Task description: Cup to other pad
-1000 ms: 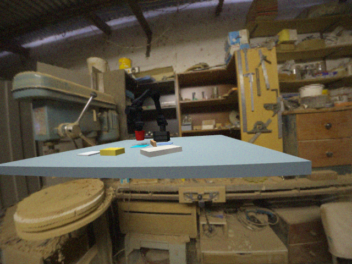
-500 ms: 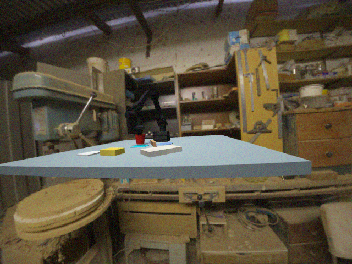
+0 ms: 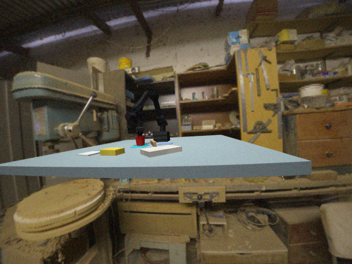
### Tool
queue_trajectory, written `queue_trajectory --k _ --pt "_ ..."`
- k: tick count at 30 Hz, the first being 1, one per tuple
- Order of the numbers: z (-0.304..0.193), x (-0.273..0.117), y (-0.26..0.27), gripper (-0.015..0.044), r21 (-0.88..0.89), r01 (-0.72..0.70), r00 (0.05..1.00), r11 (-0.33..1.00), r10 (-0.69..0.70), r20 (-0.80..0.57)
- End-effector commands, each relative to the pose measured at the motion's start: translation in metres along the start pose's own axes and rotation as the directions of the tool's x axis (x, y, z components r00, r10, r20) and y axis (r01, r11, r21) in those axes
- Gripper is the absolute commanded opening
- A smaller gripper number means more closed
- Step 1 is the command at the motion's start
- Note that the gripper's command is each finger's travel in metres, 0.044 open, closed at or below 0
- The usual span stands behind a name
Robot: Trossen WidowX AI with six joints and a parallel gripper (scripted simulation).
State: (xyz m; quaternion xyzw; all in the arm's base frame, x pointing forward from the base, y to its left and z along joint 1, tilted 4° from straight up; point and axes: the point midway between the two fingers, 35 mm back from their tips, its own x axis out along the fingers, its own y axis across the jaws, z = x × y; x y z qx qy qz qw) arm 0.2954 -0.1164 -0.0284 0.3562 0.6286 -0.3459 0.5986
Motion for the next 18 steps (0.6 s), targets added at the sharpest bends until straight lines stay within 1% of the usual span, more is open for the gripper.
queue_trajectory --k 1,3,8,18 --pt "0.0 -0.0003 0.0001 0.0 0.0 0.0 1.0 1.0 0.0 0.0" --pt "0.0 -0.0003 0.0001 0.0 0.0 0.0 1.0 1.0 0.0 0.0" --pt "0.0 -0.0003 0.0001 0.0128 0.0 0.0 1.0 1.0 0.0 0.0" --pt "0.0003 -0.0049 0.0003 0.0128 0.0 0.0 1.0 1.0 0.0 0.0"
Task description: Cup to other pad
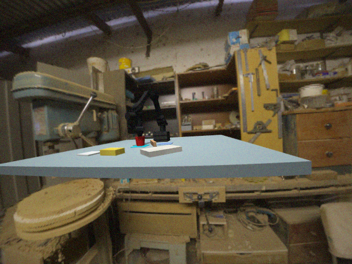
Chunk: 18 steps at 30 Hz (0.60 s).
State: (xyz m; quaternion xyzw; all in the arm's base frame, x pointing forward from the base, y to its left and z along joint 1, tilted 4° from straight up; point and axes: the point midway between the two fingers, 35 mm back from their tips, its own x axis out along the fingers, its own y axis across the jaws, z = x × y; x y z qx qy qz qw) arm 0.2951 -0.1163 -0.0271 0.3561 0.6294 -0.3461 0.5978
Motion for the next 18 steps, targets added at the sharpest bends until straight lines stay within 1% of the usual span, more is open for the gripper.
queue_trajectory --k 1,18 --pt "0.001 -0.005 0.001 0.0128 -0.001 -0.001 1.0 1.0 0.001 0.002" --pt "0.0 -0.037 0.0 0.0128 -0.003 -0.001 1.0 1.0 0.001 0.005"
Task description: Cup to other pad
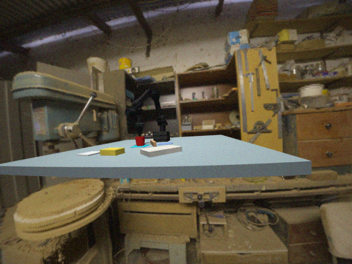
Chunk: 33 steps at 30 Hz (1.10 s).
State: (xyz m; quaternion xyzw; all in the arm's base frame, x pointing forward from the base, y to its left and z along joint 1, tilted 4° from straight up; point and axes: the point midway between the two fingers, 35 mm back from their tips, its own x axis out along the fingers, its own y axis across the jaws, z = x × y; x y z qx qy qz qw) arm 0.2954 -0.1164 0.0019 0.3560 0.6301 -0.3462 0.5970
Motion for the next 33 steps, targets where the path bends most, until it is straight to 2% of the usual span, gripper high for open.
queue_trajectory --k 1,9,21,33 --pt "0.001 -0.009 0.0 0.0128 -0.003 -0.002 1.0 1.0 0.002 0.007" --pt "-0.001 -0.019 0.0 0.0128 -0.004 -0.002 1.0 1.0 0.002 0.008" --pt "-0.001 -0.022 0.0 0.044 -0.001 -0.002 1.0 1.0 0.002 0.003" --pt "-0.002 -0.074 0.0 0.044 -0.004 -0.002 1.0 1.0 0.002 0.007"
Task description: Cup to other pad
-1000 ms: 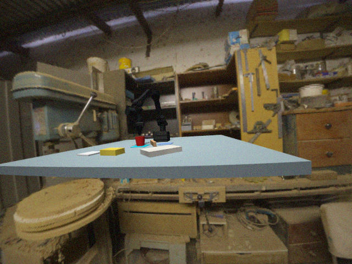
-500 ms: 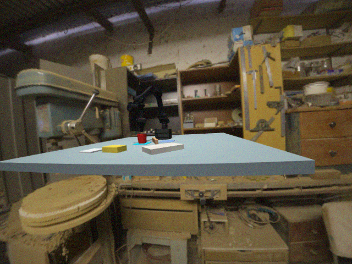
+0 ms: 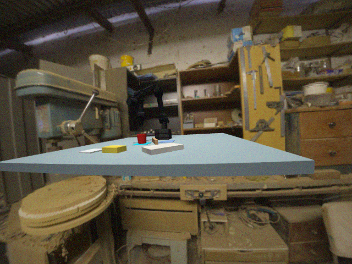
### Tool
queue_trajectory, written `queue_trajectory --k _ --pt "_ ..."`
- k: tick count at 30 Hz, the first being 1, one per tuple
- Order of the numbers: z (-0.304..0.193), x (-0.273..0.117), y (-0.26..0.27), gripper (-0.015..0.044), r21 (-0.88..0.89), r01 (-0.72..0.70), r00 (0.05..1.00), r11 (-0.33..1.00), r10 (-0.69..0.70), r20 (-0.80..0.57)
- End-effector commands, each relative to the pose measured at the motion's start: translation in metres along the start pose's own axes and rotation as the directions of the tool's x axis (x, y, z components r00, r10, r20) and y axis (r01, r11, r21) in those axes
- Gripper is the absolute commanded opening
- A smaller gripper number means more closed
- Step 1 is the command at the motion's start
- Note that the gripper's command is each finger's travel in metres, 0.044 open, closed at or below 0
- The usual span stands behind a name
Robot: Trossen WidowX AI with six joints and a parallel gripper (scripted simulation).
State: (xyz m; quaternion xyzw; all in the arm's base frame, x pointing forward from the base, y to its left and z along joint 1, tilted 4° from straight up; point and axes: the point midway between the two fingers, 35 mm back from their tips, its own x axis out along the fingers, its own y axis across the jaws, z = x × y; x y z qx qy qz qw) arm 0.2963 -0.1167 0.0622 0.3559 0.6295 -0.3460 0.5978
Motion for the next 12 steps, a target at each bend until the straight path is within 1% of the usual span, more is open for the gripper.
queue_trajectory --k 1,12 --pt "-0.0002 -0.017 -0.0001 0.044 -0.003 -0.001 1.0 1.0 0.001 0.006" --pt "0.0002 -0.0152 0.0006 0.044 0.0 -0.004 1.0 1.0 0.004 0.005"
